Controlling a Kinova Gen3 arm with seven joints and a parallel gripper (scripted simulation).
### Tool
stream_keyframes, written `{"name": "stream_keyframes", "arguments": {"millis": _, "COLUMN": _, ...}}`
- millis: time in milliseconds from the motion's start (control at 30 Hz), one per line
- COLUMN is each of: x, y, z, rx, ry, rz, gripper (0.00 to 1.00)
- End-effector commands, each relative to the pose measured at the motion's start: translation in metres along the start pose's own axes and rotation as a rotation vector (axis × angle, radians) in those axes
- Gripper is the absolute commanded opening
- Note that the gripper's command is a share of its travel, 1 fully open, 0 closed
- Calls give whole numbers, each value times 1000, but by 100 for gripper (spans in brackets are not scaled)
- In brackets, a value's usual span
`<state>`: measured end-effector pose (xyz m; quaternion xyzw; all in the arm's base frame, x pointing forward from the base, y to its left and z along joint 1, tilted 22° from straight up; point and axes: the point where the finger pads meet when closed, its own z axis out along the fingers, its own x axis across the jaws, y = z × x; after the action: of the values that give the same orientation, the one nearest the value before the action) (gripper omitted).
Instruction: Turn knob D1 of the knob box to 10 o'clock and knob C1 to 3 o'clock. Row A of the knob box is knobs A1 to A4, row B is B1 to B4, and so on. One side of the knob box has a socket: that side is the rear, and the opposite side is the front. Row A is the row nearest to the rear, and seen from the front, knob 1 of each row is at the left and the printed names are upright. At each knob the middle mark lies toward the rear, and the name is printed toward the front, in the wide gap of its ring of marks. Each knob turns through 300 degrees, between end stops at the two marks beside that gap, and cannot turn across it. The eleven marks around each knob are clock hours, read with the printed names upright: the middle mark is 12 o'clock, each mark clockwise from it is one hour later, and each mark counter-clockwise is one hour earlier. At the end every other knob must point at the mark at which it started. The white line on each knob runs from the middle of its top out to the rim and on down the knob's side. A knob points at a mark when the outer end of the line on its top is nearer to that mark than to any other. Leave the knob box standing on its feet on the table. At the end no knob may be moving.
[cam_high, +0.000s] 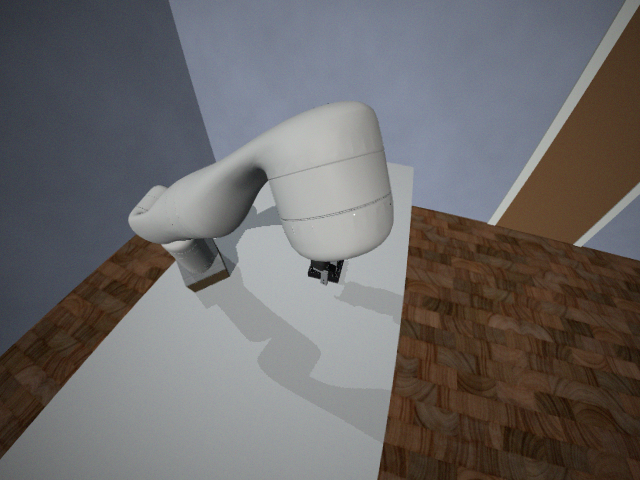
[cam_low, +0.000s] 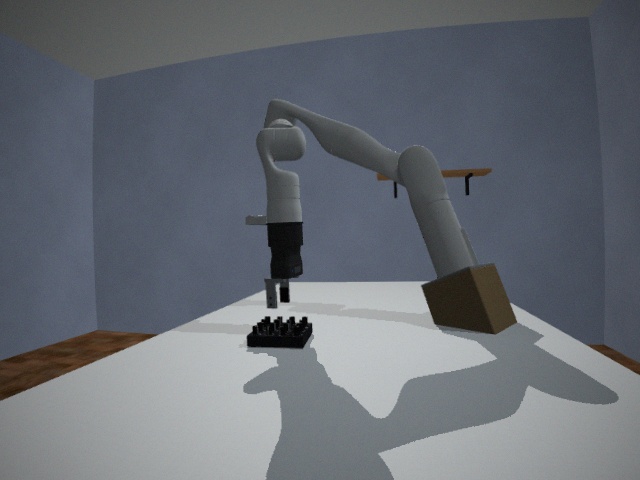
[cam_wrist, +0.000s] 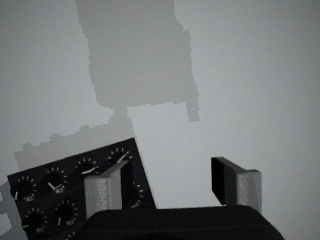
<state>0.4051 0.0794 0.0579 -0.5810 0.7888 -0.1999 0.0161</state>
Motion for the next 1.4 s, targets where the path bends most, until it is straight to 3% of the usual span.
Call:
{"name": "stream_keyframes", "arguments": {"millis": 0, "x": -7, "y": 5, "z": -2, "rx": 0, "ry": -7, "rz": -31, "gripper": 100}}
{"name": "stream_keyframes", "arguments": {"millis": 1367, "x": -33, "y": 28, "z": -8, "rx": 5, "ry": -27, "rz": -177, "gripper": 100}}
